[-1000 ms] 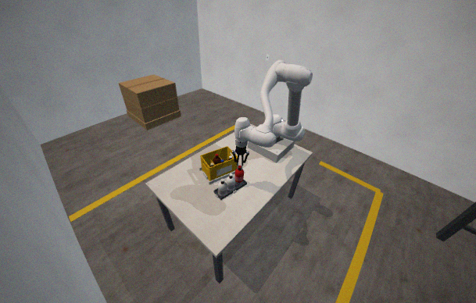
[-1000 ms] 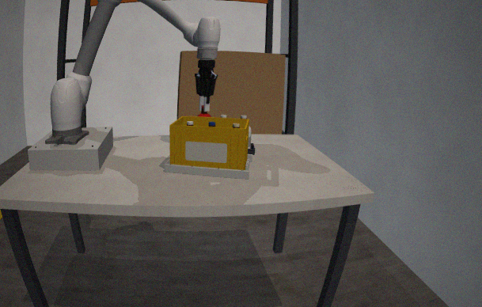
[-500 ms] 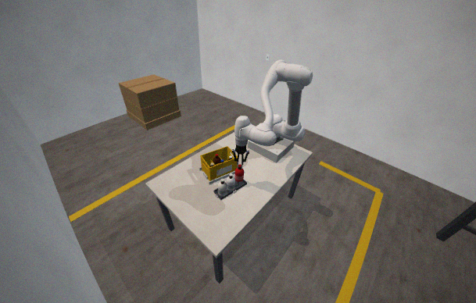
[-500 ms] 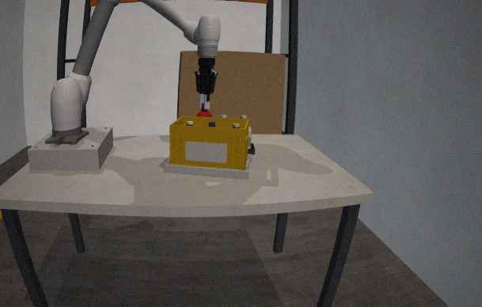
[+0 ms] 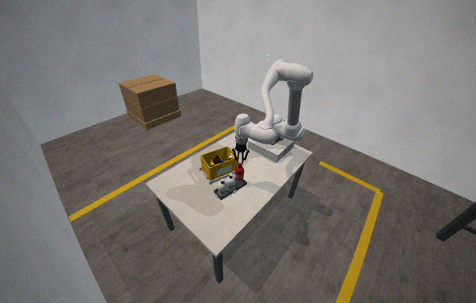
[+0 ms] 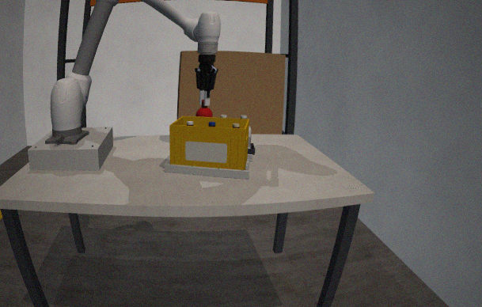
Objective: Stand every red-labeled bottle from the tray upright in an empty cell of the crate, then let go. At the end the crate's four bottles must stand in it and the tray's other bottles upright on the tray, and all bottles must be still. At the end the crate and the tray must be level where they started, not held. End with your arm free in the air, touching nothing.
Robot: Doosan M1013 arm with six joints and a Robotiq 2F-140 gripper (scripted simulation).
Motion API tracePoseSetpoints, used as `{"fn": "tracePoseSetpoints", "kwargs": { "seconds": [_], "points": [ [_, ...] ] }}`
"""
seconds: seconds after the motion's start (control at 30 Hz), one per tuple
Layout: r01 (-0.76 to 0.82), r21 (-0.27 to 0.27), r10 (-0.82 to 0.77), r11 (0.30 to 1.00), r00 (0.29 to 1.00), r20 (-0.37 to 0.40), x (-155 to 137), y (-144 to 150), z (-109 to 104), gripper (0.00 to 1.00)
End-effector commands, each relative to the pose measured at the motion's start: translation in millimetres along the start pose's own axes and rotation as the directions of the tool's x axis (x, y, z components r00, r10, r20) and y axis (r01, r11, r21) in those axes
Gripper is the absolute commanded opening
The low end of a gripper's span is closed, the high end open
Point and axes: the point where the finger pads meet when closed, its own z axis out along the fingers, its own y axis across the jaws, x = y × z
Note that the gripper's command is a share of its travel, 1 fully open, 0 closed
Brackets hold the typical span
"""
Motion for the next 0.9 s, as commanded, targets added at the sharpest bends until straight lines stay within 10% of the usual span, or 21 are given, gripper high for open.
{"fn": "tracePoseSetpoints", "kwargs": {
  "seconds": [0.0, 0.87],
  "points": [
    [0.000, 0.000, 0.000, 1.000, 1.000, 0.000, 0.0, 0.0, -2.7, 0.00],
    [0.000, 0.000, 0.000, 1.000, 1.000, 0.000, 0.0, 0.0, -12.9, 0.00]
  ]
}}
